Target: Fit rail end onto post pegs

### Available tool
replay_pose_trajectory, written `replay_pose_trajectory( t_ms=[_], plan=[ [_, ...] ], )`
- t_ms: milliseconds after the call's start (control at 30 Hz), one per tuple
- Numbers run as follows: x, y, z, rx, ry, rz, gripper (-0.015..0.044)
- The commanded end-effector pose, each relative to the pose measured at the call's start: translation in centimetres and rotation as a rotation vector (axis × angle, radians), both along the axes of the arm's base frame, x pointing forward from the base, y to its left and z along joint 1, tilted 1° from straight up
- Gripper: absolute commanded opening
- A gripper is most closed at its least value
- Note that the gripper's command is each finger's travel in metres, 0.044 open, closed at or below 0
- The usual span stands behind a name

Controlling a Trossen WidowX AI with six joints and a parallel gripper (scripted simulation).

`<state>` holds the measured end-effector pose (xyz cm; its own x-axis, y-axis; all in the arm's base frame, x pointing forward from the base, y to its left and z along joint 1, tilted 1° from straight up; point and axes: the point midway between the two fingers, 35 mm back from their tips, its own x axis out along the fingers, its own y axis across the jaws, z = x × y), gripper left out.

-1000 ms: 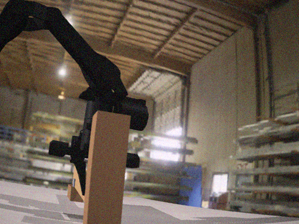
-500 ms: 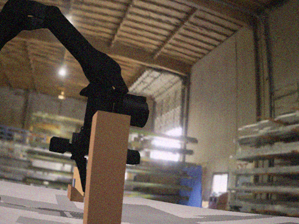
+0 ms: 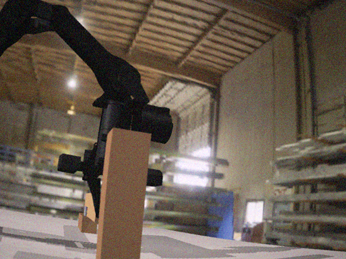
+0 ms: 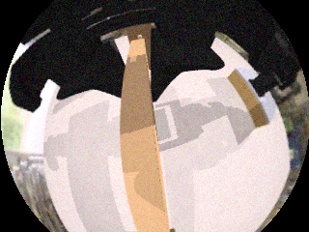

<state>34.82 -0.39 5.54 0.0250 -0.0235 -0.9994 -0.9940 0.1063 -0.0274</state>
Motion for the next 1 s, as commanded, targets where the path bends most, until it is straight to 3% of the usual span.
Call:
replay_pose_trajectory(
  t_ms=[0, 967],
  plan=[
    [0.27, 0.14, 0.74, 0.008, -0.018, 0.002, 0.0],
    [0.07, 0.15, 0.31, 0.008, -0.018, 0.002, 0.0]
  ],
)
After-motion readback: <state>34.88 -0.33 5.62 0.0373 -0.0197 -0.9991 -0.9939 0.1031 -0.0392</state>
